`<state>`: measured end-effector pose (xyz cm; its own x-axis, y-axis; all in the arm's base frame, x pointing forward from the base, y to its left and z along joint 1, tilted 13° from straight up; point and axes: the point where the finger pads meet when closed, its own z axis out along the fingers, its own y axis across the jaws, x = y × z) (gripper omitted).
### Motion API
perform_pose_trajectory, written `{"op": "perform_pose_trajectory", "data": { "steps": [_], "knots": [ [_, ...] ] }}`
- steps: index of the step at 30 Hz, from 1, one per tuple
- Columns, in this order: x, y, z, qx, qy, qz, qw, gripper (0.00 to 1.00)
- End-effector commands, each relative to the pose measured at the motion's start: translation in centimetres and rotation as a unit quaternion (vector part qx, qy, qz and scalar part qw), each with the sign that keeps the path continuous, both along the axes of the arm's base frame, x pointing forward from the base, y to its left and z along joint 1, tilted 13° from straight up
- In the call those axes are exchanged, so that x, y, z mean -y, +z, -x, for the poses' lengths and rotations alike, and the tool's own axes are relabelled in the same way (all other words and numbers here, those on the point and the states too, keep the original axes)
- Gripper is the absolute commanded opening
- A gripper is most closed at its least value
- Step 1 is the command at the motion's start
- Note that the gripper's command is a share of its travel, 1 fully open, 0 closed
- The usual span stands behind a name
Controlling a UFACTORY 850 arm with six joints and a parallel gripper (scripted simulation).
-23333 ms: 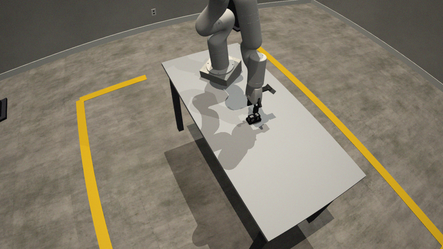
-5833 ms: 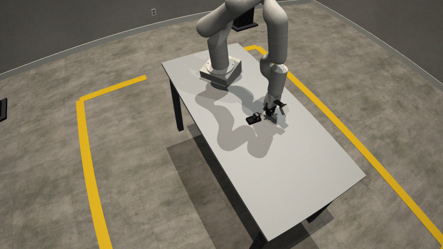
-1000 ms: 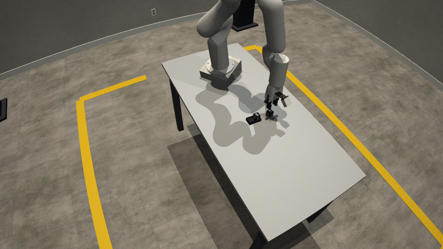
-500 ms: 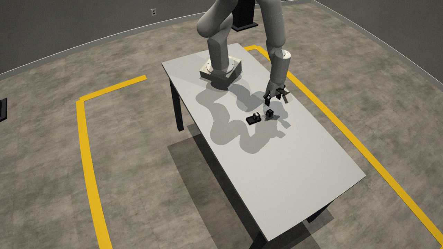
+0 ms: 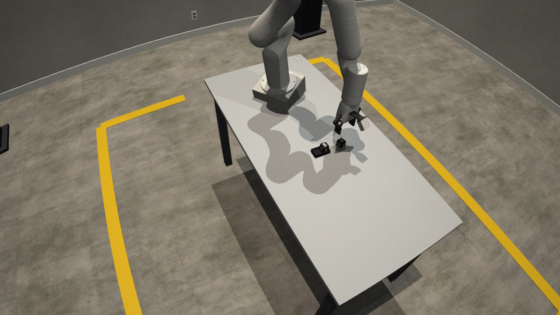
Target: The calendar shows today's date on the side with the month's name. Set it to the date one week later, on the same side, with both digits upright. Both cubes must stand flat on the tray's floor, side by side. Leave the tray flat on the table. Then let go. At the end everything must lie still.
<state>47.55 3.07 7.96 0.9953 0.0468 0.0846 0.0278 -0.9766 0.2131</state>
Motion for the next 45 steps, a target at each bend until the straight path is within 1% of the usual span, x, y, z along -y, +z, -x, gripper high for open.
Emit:
{"op": "perform_pose_trajectory", "data": {
  "steps": [1, 9, 10, 45],
  "knots": [
    [-0.01, -0.01, -0.08, 0.001, 0.000, 0.000, 1.000, 1.00],
    [0.18, -0.84, -0.12, 0.000, 0.001, -0.001, 1.000, 1.00],
    [0.18, -0.84, -0.12, 0.000, 0.001, -0.001, 1.000, 0.49],
    [0.18, -0.84, -0.12, 0.000, 0.001, -0.001, 1.000, 0.49]
  ]
}}
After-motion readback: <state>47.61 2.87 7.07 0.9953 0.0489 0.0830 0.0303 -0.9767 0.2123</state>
